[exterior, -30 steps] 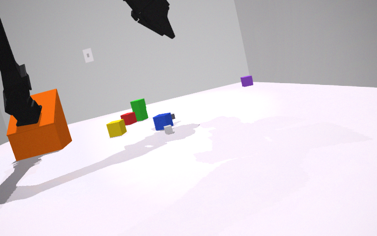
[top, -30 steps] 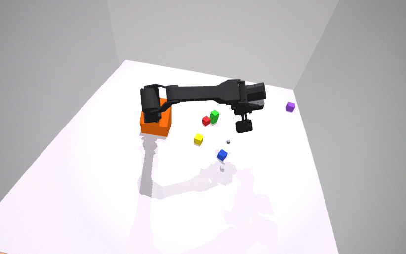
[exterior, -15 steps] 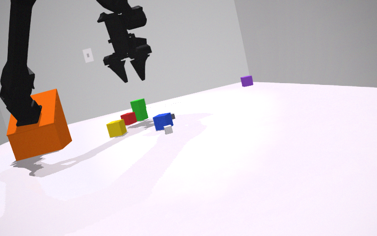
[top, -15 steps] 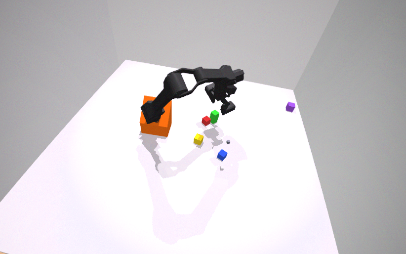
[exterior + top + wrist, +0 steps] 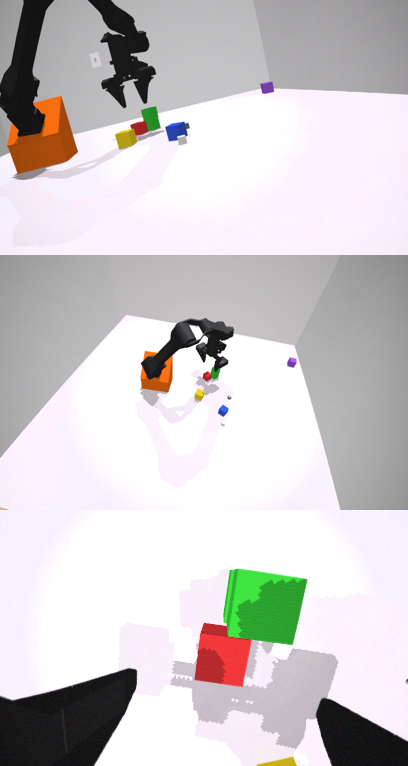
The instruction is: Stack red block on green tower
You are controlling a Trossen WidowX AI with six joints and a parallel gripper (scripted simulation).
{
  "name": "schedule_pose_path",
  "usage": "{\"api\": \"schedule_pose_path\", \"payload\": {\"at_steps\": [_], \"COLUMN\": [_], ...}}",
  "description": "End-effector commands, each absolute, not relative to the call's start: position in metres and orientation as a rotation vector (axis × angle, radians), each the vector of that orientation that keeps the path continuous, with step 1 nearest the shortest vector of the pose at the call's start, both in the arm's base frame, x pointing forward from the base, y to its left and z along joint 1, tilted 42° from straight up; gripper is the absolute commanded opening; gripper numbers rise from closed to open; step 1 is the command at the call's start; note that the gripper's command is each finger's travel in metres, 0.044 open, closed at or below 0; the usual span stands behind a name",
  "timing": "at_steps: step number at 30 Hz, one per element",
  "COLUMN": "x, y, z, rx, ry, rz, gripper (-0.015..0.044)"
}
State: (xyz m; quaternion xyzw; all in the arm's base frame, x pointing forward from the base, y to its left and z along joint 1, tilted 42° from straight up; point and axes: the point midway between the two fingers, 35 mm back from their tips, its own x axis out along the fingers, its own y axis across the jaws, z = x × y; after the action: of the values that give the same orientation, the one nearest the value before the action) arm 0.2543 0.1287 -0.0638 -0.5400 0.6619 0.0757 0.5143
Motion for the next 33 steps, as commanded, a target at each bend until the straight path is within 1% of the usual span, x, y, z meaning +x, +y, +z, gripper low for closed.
{"api": "schedule_pose_path", "payload": {"at_steps": [1, 33], "x": [0.253, 0.259], "y": [0.107, 0.076], "z": [-0.085, -0.121], "rx": [-1.312, -1.313], "ry": [1.613, 1.613], "rz": [0.177, 0.174], "gripper": [0.0440, 0.0440]}}
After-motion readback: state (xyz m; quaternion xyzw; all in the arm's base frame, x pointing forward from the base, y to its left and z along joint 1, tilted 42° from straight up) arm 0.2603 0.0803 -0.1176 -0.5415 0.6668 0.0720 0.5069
